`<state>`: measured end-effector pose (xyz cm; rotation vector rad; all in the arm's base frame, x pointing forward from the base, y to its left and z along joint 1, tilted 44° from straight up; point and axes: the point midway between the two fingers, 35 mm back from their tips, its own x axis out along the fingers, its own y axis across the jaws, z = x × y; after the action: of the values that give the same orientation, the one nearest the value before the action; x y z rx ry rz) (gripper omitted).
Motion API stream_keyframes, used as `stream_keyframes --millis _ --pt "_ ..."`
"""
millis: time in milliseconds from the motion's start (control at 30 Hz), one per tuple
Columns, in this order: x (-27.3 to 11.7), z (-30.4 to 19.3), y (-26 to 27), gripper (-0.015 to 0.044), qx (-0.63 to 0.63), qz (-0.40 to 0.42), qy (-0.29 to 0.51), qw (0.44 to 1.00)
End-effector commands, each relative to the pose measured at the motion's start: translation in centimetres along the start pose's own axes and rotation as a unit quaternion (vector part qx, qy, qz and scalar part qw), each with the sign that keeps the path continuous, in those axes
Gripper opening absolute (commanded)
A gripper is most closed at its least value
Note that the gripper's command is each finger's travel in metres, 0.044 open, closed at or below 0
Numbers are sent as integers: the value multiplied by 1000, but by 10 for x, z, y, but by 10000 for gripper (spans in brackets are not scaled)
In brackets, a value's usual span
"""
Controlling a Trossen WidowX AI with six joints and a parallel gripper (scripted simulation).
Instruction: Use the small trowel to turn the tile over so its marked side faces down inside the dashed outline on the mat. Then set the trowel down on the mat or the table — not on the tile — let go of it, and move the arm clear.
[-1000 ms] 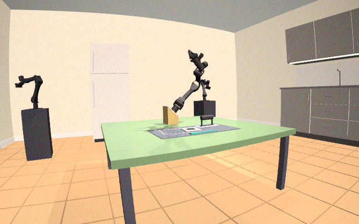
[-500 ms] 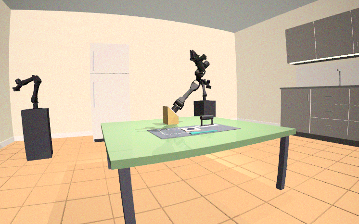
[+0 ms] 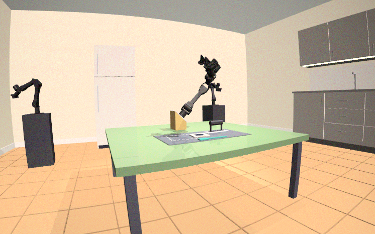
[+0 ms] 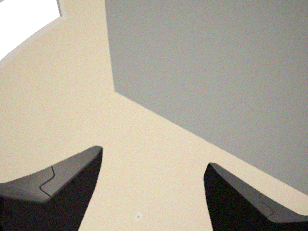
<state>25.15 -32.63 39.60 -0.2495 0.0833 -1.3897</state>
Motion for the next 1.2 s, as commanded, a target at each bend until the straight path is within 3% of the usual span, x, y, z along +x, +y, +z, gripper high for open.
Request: stream_keyframes --millis 0,567,1167 --pt "-2 -6 18 270 15 39 12 999" --pt "-31 -51 104 270 91 216 122 964" --pt "-94 -102 171 270 170 342 304 873"
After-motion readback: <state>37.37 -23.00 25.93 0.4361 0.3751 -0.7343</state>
